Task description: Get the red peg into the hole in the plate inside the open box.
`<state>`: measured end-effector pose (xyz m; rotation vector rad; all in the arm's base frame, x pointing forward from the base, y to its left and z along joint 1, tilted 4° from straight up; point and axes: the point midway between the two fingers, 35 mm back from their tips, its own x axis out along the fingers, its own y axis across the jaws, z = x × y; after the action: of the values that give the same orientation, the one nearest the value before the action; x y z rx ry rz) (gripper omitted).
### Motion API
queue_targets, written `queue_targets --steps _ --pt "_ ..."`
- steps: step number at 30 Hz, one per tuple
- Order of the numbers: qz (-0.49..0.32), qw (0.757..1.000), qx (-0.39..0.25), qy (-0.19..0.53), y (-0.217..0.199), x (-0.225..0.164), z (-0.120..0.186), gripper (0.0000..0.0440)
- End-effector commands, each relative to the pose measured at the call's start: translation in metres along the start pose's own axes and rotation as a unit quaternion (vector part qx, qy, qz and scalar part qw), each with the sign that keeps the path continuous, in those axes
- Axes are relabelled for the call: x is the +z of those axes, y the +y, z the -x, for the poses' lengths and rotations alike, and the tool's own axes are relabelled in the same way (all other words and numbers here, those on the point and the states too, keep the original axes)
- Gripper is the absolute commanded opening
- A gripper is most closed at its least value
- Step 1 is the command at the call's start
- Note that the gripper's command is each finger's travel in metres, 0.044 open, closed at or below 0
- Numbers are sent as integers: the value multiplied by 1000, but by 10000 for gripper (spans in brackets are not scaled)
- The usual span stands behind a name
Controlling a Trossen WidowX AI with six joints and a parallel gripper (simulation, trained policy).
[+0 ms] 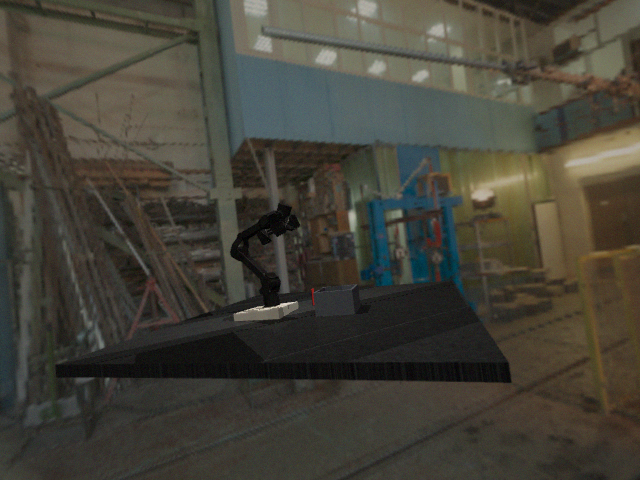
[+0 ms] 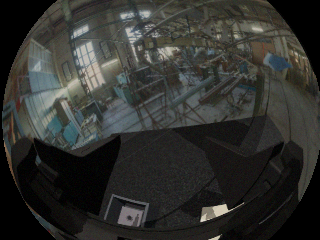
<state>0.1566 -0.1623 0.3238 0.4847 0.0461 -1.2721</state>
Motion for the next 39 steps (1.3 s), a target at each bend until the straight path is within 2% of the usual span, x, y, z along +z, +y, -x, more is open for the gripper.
queue_targets --steps 1,2,11,21,29,39 --pt "1 1000 7 3 4 0 1 426" --pt "3 1000 16 8 8 -1 2 440" --pt "66 987 108 97 45 -42 23 440" --pt "153 948 165 226 63 -117 57 440" --pt "215 904 161 334 53 -182 90 440" --pt "263 855 103 435 23 -248 127 440"
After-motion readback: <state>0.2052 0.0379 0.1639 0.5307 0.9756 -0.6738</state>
